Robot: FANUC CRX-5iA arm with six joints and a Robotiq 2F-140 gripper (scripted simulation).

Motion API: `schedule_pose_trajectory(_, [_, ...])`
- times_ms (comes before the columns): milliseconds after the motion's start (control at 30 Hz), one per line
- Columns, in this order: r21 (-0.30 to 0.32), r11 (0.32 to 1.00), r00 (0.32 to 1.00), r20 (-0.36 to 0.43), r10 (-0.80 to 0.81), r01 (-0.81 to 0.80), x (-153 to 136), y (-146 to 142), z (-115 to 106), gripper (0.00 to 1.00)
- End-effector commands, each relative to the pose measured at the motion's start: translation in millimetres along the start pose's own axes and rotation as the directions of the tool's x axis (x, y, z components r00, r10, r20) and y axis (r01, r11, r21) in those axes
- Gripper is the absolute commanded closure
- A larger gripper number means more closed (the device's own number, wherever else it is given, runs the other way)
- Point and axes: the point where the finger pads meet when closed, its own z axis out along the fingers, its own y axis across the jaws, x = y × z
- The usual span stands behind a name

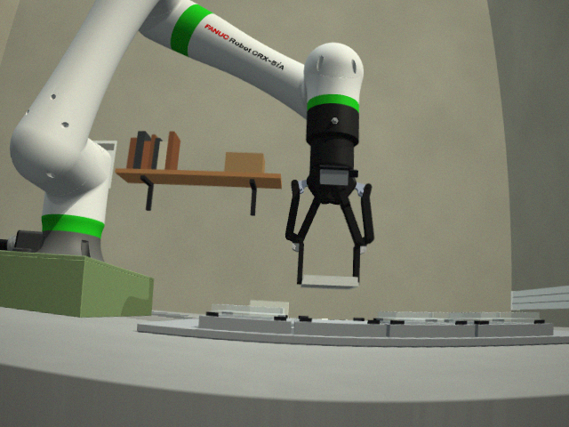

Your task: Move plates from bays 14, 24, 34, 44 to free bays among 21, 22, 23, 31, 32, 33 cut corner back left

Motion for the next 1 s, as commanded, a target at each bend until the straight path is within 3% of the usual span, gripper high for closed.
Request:
schedule_pose_trajectory(0, [0.002,1.0,1.0,0.0,0.0,0.0,1,-1,4,0.9])
schedule_pose_trajectory(967, [0.002,1.0,1.0,0.0,0.0,0.0,1,-1,37,0.9])
